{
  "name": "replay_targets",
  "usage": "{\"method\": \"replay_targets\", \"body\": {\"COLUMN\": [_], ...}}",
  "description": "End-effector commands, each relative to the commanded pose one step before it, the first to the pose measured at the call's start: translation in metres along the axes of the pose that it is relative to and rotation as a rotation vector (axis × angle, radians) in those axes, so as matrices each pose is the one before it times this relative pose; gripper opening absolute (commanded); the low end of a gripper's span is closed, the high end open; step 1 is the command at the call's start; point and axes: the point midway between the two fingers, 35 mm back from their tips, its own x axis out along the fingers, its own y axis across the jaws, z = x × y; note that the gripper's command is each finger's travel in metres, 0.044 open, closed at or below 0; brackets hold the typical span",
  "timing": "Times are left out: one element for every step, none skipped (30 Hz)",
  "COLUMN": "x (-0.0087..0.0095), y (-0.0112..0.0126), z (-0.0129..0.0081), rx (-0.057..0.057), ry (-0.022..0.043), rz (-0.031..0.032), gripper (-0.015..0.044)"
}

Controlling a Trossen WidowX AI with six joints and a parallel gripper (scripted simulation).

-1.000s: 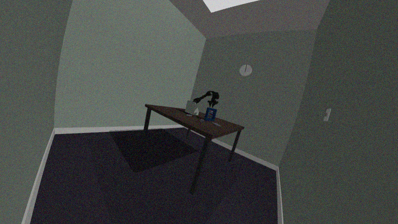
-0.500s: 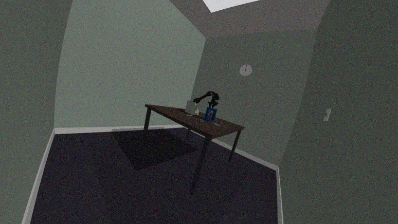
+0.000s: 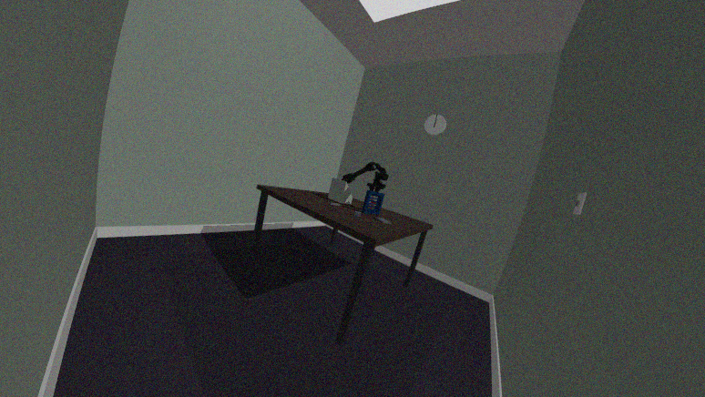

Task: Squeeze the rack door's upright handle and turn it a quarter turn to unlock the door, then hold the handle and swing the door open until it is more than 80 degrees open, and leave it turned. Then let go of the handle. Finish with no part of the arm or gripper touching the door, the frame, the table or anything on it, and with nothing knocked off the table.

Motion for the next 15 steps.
{"method": "replay_targets", "body": {"x": [0.00644,0.00161,0.00161,0.00161,0.0016,0.0016,0.0016,0.0016,0.0016,0.00159,0.00128,0.00077,0.00026,0.0,0.0], "y": [0.0002,0.00005,0.00005,0.00006,0.00006,0.00006,0.00006,0.00006,0.00007,0.00007,0.00006,0.00003,0.00001,0.0,0.0], "z": [-0.00117,-0.00011,-0.00012,-0.00013,-0.00014,-0.00015,-0.00016,-0.00017,-0.00018,-0.00019,-0.00016,-0.0001,-0.00003,0.0,0.0], "rx": [0.0051,0.0,0.0,0.0,0.0,0.0,0.0,0.0,0.0,0.0,0.0,0.0,0.0,0.0,0.0], "ry": [0.00063,0.00002,0.00003,0.00003,0.00003,0.00004,0.00004,0.00005,0.00005,0.00006,0.00005,0.00003,0.00001,0.0,0.0], "rz": [0.00566,0.0002,0.00021,0.00022,0.00023,0.00025,0.00026,0.00027,0.00028,0.00029,0.00024,0.00015,0.00005,0.0,0.0], "gripper": [0.0282,0.0282,0.0282,0.0282,0.0282,0.0282,0.0282,0.0282,0.0282,0.0282,0.0282,0.0282,0.0282,0.0256,0.0229]}}
